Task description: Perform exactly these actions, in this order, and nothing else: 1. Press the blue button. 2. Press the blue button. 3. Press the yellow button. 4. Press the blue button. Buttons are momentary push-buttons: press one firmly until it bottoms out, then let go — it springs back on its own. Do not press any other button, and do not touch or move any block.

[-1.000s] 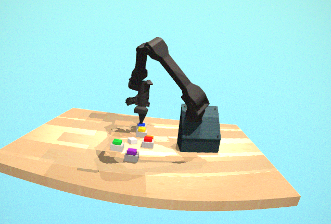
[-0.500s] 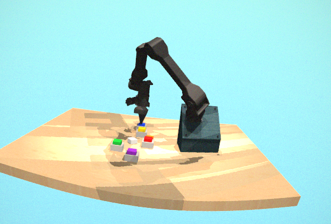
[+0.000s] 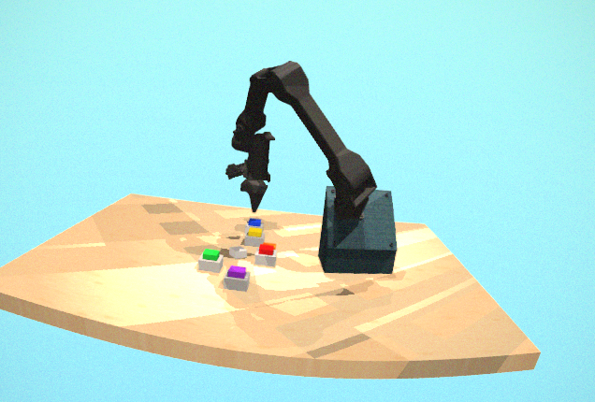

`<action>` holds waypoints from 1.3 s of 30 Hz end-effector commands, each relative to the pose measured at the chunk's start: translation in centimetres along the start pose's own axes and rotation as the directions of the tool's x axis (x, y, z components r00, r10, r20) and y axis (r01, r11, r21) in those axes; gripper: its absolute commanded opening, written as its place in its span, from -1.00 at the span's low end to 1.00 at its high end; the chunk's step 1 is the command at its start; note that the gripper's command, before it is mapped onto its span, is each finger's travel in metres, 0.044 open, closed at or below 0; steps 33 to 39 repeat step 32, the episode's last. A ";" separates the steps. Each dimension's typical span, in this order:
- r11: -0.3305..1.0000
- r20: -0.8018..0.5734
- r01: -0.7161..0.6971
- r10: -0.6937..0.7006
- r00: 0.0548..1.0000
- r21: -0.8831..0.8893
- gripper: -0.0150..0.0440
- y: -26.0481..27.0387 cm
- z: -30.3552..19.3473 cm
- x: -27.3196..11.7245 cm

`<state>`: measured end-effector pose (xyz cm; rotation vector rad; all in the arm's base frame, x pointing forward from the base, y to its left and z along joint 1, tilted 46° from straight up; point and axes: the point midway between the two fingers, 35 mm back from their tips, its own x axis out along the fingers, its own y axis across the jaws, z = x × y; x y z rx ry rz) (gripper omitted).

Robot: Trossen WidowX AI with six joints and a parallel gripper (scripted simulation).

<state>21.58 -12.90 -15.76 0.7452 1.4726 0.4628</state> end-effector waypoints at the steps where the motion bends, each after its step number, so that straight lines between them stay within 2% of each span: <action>1: 0.999 0.002 0.032 -0.032 0.999 -0.023 0.11 2.9 1.8 -1.7; 9: 0.997 0.012 0.071 -0.071 0.997 -0.034 0.82 12.5 5.1 -4.4; 10: 0.997 0.014 0.072 -0.071 0.997 -0.031 0.86 14.0 5.3 -4.6; 17: 0.999 0.025 0.050 -0.049 0.998 -0.016 0.86 25.0 5.1 -5.6; 24: 1.000 0.010 -0.008 0.008 1.000 -0.006 0.86 34.9 1.2 -6.1; 27: 1.000 0.003 -0.022 0.022 1.000 -0.004 0.86 36.5 0.1 -6.2; 39: 1.000 0.002 -0.023 0.023 1.000 -0.004 0.86 36.6 0.0 -6.2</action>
